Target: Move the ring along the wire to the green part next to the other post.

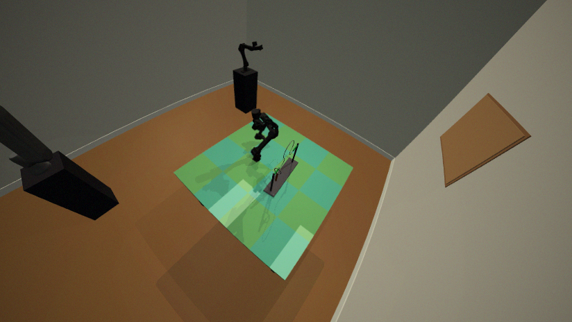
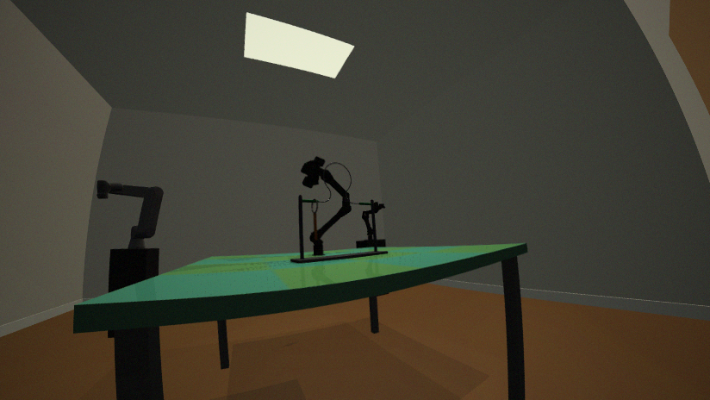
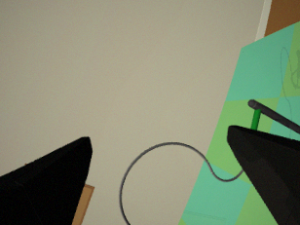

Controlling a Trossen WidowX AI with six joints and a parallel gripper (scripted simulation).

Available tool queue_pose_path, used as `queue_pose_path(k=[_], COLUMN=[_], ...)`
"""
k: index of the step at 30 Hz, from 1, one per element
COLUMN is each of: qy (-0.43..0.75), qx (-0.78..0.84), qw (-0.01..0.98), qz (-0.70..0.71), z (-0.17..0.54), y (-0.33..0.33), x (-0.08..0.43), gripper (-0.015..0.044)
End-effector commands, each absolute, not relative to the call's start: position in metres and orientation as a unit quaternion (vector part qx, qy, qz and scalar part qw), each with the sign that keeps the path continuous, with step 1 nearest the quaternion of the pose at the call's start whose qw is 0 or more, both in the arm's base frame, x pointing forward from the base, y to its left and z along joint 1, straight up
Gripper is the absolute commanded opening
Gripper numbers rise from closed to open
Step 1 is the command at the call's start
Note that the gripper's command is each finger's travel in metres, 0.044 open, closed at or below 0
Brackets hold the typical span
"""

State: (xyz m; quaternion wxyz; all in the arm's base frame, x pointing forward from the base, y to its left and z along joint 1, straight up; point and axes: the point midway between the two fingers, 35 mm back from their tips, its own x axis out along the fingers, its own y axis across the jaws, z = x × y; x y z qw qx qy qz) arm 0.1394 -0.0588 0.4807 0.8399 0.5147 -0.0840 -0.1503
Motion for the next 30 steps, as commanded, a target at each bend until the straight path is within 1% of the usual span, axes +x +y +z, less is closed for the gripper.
queue_pose_path(k=[1, 9, 12, 20, 30], qy=[-0.084, -0.087, -0.080, -0.052, -0.015], qx=[0.516, 0.533, 0.519, 0.455, 0.357], qw=[0.839, 0.827, 0.837, 0.879, 0.929], qz=[-0.151, -0.158, -0.155, -0.135, -0.095], z=[0.480, 0.470, 0.465, 0.429, 0.346], y=[-0.059, -0.081, -0.098, -0.171, -0.240], x=[0.139, 0.134, 0.131, 0.127, 0.145], gripper=[0.0374, 0.0164, 0.0160, 0.0160, 0.0160])
